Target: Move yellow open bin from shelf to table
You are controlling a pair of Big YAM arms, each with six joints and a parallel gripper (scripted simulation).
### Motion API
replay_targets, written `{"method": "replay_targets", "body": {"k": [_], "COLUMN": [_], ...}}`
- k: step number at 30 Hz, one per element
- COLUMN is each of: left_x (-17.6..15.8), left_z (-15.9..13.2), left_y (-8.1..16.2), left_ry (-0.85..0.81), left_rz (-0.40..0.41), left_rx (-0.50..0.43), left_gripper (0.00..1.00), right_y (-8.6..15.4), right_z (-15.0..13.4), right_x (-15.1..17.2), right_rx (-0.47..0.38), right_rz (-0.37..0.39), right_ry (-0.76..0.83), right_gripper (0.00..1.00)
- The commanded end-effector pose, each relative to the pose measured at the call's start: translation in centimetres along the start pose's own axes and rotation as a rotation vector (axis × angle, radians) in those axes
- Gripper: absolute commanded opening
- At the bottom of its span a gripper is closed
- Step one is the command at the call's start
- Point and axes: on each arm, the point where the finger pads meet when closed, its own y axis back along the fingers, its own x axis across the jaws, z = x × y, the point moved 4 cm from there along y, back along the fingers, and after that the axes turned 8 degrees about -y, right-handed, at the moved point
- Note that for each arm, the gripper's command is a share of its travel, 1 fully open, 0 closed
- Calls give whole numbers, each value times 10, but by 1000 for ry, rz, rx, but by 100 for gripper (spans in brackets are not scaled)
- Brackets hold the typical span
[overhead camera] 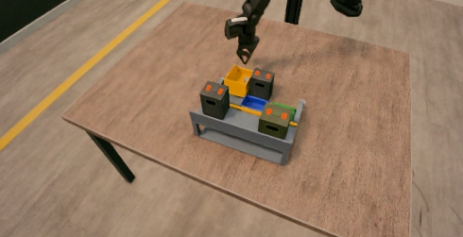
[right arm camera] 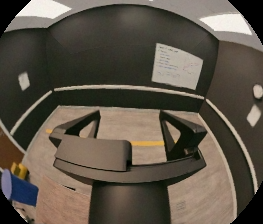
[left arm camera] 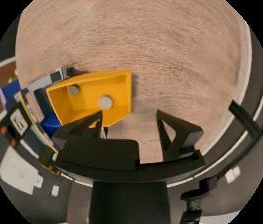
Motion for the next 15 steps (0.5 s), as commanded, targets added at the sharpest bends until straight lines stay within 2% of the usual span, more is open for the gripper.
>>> {"method": "replay_targets", "body": {"k": [1, 3, 4, 15], "left_x": [-2, -2, -2, -5], "left_z": [6, 6, 6, 5], "left_y": [8, 8, 8, 3], "left_ry": [-6, -6, -6, -6], "left_rz": [5, 7, 6, -3], "left_rx": [-5, -7, -6, -1], "left_gripper": [90, 90, 0, 0], "right_y": [7, 7, 7, 7], "right_z": [12, 12, 12, 12], "right_x": [-1, -1, -1, -1], "right_rx": [-42, -42, -42, -42], "right_rz": [-1, -1, -1, -1], "right_ry": [-11, -11, -11, -11], "right_gripper": [100, 100, 100, 100]}}
